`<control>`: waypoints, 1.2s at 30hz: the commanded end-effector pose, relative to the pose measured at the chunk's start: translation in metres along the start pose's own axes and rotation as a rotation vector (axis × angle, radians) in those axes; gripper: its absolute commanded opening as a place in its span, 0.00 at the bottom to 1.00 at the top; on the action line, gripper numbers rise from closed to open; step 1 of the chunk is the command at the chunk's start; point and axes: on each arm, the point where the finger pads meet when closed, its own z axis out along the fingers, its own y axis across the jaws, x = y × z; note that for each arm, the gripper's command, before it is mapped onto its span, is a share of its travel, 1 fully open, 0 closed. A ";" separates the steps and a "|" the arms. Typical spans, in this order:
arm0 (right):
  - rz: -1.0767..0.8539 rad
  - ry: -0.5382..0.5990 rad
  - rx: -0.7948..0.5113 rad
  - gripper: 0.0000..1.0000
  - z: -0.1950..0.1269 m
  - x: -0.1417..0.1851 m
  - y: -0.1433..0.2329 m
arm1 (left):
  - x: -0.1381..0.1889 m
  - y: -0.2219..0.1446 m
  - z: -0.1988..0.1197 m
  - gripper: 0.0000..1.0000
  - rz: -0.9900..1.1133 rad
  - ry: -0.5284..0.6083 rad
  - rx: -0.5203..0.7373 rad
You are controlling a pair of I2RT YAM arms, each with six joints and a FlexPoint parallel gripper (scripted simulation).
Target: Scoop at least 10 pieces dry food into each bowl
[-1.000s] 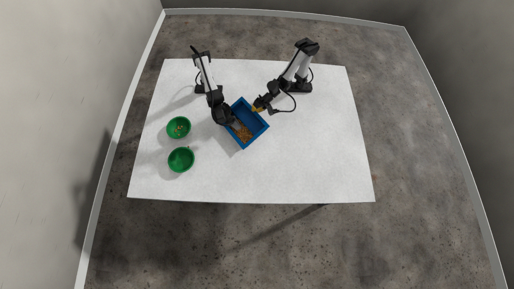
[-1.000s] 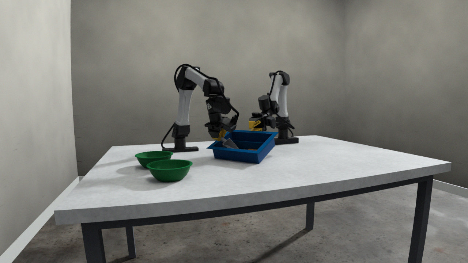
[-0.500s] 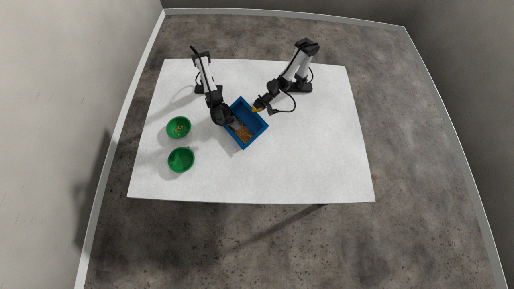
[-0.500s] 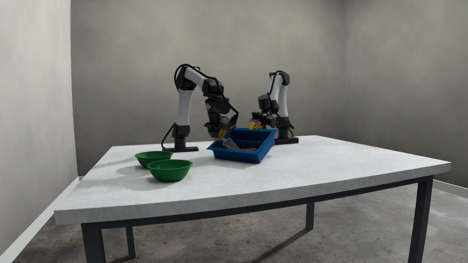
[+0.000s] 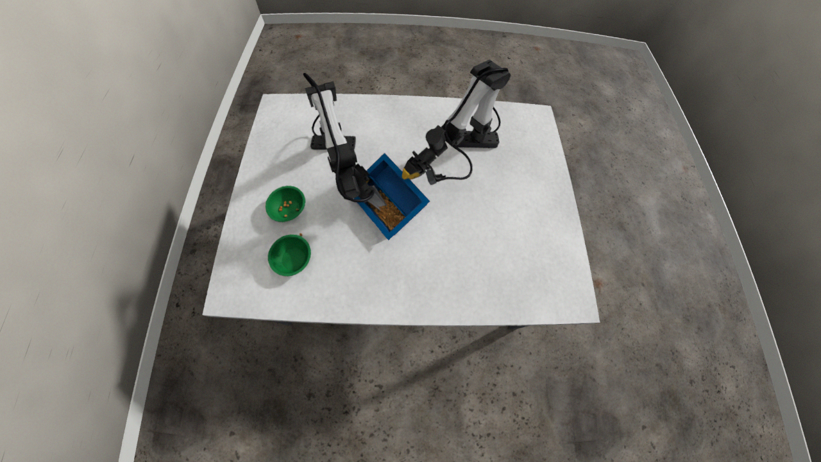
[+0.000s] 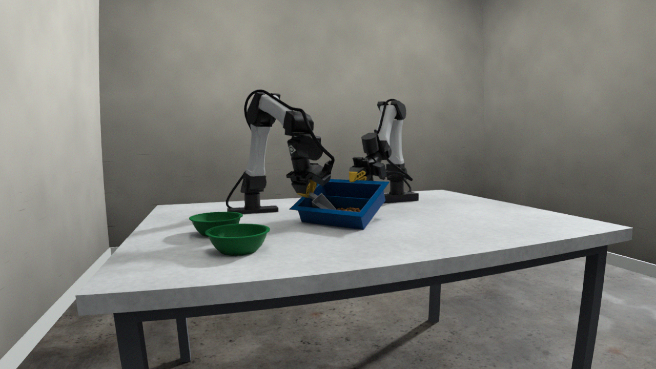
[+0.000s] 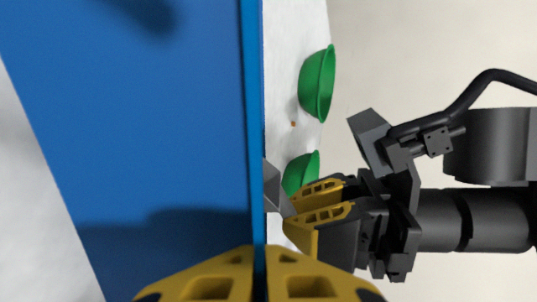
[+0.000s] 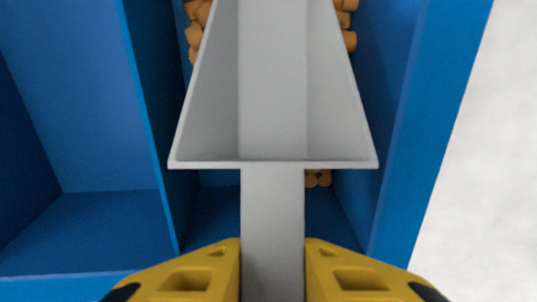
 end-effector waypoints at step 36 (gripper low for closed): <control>0.000 0.012 -0.007 0.00 -0.001 0.003 -0.004 | 0.002 -0.020 -0.005 0.00 0.021 0.012 0.140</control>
